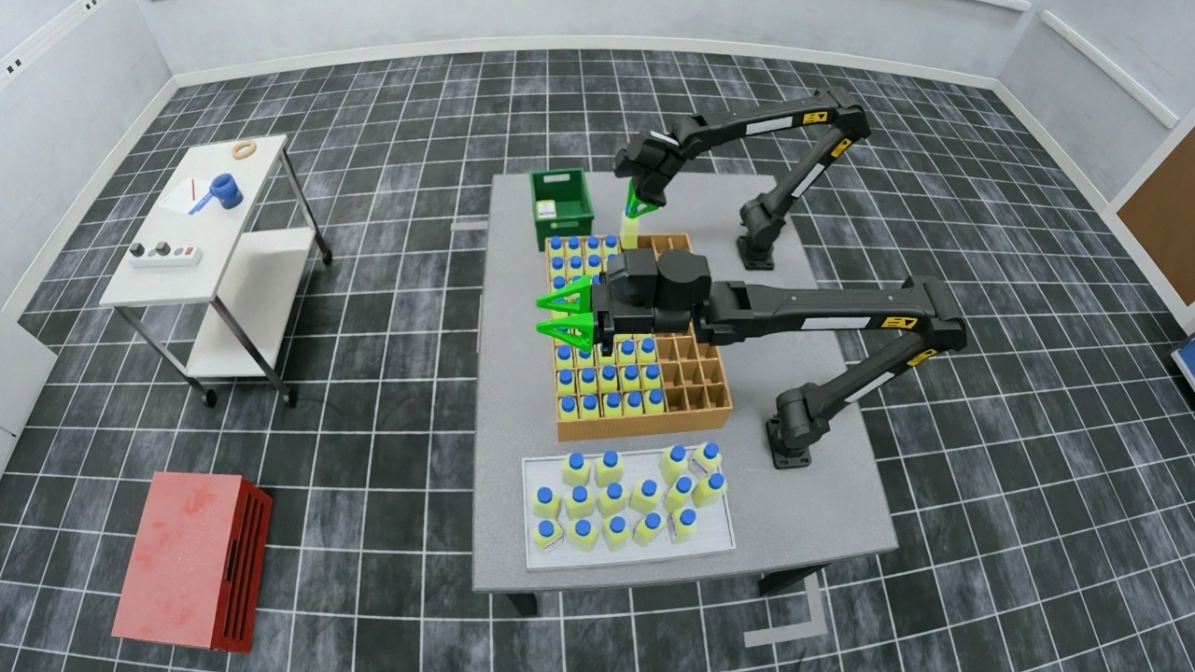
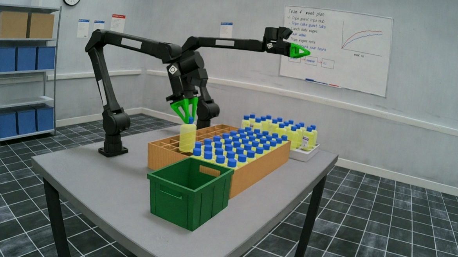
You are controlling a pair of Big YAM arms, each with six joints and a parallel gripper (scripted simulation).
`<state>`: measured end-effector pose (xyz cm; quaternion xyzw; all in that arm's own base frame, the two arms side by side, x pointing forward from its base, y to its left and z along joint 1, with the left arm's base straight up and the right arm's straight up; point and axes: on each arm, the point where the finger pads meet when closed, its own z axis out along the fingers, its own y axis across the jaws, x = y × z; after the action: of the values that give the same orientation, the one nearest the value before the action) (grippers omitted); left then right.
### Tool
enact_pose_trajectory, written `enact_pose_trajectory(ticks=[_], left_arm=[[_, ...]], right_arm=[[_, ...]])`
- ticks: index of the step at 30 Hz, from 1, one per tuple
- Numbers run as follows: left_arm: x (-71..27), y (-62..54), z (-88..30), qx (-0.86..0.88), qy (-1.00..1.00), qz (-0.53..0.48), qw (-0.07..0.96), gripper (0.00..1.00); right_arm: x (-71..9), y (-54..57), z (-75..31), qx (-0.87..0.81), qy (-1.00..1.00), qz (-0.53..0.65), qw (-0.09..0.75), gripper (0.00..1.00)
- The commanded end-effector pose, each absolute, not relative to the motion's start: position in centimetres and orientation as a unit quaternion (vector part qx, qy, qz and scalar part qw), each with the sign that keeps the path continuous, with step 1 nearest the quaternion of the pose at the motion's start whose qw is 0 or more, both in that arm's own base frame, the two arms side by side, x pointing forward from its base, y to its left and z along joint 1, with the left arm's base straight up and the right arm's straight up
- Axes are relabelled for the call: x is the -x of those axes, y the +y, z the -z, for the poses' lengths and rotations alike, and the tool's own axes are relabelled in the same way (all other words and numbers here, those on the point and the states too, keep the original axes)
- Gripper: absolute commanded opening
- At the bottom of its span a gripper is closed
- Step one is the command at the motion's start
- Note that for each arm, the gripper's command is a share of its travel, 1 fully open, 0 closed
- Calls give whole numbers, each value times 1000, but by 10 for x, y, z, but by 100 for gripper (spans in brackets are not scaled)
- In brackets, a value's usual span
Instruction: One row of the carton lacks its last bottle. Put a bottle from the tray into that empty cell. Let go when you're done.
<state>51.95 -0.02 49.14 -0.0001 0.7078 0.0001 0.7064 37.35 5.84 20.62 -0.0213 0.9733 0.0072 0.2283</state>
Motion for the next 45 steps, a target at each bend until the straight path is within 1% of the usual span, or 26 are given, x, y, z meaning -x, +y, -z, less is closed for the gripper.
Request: enact_pose_trajectory(ticks=[1,5,6,10,15,17,18,21,22,25,34,35,38,39,40,41,45], left_arm=[[-522,-3,-540,-4,677,-3,736,42],[-522,-3,-540,-4,677,-3,736,42],[-522,-3,-540,-4,677,-3,736,42],[-522,-3,-540,-4,677,-3,736,42],[-522,-3,-540,-4,677,-3,736,42],[-522,-3,-540,-4,677,-3,736,42],[-522,-3,-540,-4,677,-3,736,42],[-522,-3,-540,-4,677,-3,736,42],[-522,-3,-540,-4,677,-3,736,42],[-522,-3,-540,-4,677,-3,736,42],[-522,-3,-540,-4,677,-3,736,42],[-522,-3,-540,-4,677,-3,736,42],[-522,-3,-540,-4,677,-3,736,42],[-522,-3,-540,-4,677,-3,736,42],[-522,-3,-540,-4,677,-3,736,42],[-522,-3,-540,-4,677,-3,736,42],[-522,-3,-540,-4,677,-3,736,42]], right_arm=[[-400,72,-241,24,962,-16,271,29],[-395,70,-239,24,963,-15,266,29],[-374,51,-223,16,970,-2,242,29],[-370,52,-216,17,972,-4,235,29],[-377,53,-222,17,968,-6,250,29],[-387,55,-249,13,964,-11,266,29],[-389,55,-245,13,961,-12,274,29],[-387,55,-247,13,963,-11,268,29],[-378,53,-212,13,967,-9,253,29],[-380,55,-194,16,971,-7,237,29],[-394,56,-208,14,968,-9,251,29],[-383,54,-185,17,972,-5,235,29],[-380,55,-188,16,968,-6,248,29],[-381,53,-184,14,970,-6,241,29],[-380,54,-192,15,966,-7,256,29],[-385,54,-184,14,970,-6,243,29],[-394,55,-190,15,967,-7,253,29]])
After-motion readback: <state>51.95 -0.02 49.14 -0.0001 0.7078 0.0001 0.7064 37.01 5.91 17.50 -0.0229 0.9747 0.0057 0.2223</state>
